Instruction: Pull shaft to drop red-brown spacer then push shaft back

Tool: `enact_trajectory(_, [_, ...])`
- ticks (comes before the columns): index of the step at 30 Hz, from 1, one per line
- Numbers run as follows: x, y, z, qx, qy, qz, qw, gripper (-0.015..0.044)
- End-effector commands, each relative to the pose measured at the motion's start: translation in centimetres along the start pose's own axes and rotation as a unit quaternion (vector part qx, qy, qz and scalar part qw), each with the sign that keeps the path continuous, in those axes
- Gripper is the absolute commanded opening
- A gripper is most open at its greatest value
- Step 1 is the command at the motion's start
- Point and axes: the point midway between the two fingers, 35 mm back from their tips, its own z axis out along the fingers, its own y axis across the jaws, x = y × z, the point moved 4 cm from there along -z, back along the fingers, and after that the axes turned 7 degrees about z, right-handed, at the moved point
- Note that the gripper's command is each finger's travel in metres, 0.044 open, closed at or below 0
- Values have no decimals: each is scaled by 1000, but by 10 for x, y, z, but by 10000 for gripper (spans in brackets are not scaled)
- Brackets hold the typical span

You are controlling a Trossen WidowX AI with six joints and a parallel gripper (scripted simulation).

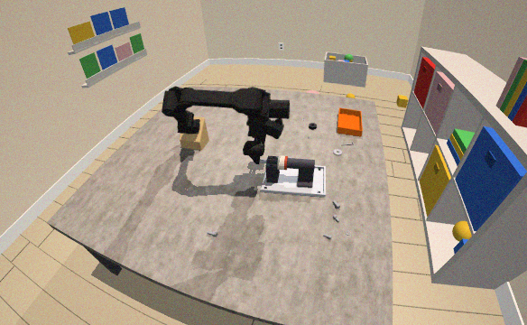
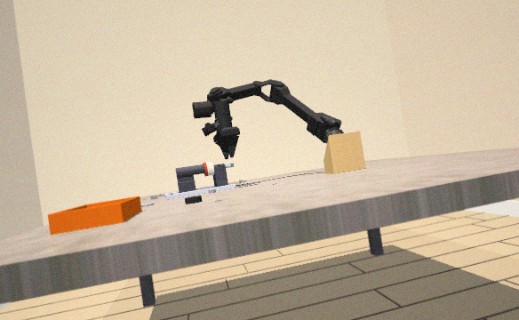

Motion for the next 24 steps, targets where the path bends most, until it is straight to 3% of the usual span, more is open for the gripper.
enact_trajectory(1, [0, -1, 0, 2, 0, 2, 1000, 440])
enact_trajectory(24, [-6, 0, 0, 2, 0, 2, 1000, 440])
